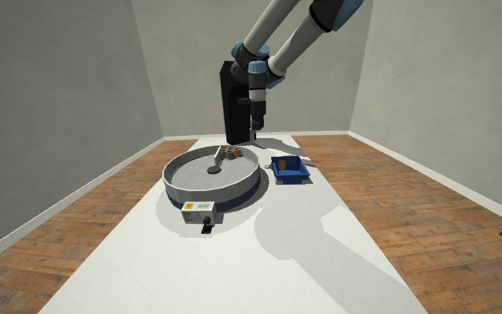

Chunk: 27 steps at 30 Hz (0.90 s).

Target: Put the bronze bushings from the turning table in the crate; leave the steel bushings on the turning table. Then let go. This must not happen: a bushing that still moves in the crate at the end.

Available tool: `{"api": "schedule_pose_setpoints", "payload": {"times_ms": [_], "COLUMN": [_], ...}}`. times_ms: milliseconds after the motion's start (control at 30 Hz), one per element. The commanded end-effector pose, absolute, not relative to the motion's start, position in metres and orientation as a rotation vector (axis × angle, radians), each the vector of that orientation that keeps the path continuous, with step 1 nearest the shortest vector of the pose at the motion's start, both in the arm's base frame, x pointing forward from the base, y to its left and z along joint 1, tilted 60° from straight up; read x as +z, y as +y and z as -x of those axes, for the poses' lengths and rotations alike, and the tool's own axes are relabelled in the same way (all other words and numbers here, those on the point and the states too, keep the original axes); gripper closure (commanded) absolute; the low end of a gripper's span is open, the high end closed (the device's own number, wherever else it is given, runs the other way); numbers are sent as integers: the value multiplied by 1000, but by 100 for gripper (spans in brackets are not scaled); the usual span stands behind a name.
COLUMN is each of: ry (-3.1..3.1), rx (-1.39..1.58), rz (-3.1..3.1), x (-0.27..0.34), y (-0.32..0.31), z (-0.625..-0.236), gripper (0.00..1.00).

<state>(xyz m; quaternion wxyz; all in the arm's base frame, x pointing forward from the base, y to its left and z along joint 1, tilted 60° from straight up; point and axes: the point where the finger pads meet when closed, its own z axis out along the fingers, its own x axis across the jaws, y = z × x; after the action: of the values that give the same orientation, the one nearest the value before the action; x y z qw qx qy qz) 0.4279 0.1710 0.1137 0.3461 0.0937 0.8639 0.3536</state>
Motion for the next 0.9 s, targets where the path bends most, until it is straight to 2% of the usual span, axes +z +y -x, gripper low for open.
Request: {"api": "schedule_pose_setpoints", "payload": {"times_ms": [0, 333, 367, 500, 867], "ry": [2223, 2223, 2241, 2241, 2241], "rx": [837, 837, 918, 918, 918], "rz": [-60, -60, -243, -243, -243], "x": [76, 76, 121, 151, 151], "y": [141, 141, 165, 141, 141], "z": [-431, -431, -425, -412, -412], "gripper": [55, 55, 55, 55, 55]}}
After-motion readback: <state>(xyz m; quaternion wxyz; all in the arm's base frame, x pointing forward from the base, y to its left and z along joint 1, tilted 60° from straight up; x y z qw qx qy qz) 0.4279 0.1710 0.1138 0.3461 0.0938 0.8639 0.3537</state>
